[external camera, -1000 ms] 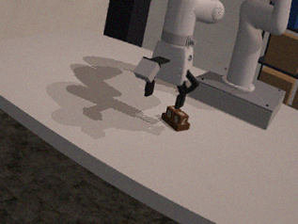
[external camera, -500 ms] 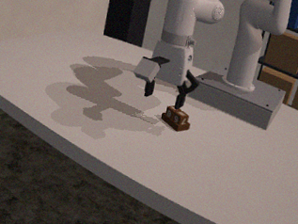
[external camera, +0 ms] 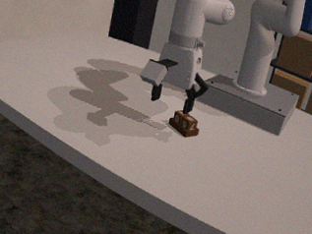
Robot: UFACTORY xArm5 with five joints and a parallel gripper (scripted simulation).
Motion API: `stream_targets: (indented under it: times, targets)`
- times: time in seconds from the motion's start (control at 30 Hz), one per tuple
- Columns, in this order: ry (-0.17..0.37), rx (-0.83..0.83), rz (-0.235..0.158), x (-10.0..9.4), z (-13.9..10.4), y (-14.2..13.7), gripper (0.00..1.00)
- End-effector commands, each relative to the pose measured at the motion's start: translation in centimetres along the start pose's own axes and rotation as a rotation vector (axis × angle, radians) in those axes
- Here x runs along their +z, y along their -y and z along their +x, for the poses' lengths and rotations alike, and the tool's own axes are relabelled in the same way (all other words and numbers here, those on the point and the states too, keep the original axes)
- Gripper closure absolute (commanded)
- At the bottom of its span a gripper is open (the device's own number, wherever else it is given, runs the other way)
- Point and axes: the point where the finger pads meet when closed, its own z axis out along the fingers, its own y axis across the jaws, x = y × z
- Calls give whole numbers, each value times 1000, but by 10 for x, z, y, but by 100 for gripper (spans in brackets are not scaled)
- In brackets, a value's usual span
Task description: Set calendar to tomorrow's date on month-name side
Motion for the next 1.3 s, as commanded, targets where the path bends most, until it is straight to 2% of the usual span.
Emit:
stream_targets:
  times: [0.0,0.13,0.3,0.5,0.63,0.7,0.8,1.0,1.2,1.27]
  targets:
    - [-3,24,-1,-1,1,0,0]
    - [-3,83,-1,-1,-1,0,0]
    - [-4,261,0,-1,-6,-1,0]
    - [-3,285,0,-1,-14,-1,0]
    - [-4,425,0,-1,-18,-1,0]
    - [-4,425,0,-1,-18,-1,0]
    - [-4,523,0,-1,-21,-1,0]
    - [-4,547,0,-1,-28,-1,0]
    - [-4,760,1,-1,-35,-2,0]
    - [-4,760,1,-1,-35,-2,0]
